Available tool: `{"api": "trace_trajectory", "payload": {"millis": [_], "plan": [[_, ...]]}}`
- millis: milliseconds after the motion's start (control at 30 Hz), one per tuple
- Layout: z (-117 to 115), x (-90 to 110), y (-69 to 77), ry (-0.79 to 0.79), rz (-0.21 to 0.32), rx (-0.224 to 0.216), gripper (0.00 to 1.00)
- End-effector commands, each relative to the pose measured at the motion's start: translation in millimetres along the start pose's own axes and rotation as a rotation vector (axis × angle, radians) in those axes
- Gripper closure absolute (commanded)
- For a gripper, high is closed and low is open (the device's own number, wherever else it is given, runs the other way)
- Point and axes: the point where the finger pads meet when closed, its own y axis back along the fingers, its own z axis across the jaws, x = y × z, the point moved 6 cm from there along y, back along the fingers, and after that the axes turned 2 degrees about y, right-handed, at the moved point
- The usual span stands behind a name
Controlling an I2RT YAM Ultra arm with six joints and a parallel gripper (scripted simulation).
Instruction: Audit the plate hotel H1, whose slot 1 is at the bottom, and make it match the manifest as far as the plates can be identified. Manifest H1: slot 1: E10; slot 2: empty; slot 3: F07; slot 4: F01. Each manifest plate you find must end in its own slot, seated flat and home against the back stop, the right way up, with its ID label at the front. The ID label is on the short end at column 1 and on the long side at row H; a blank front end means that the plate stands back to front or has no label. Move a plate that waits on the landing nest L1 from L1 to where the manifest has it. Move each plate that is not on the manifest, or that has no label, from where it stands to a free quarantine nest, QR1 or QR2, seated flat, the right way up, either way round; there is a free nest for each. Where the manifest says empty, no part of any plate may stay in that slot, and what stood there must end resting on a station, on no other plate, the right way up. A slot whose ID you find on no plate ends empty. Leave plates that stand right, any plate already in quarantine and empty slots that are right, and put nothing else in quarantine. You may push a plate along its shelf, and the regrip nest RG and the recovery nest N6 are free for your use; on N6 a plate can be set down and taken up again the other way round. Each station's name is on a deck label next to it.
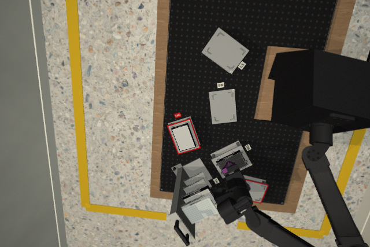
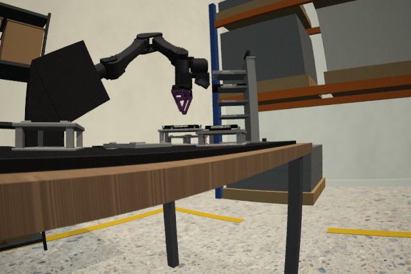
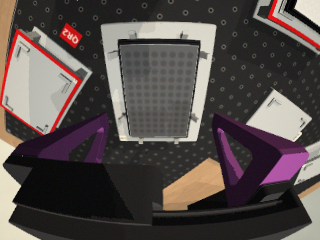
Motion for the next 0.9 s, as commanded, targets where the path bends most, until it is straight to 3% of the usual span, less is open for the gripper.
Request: {"api": "trace_trajectory", "payload": {"millis": [0, 133, 367, 867], "plan": [[1.6, 0.3, 11.1, 0.0, 0.003, -0.003, 0.0], [1.6, 0.3, 11.1, 0.0, 0.003, -0.003, 0.0], [2.8, 3.0, 24.3, 0.0, 0.003, -0.003, 0.0], [2.3, 2.7, 64.1, 0.0, 0.004, -0.002, 0.0]]}}
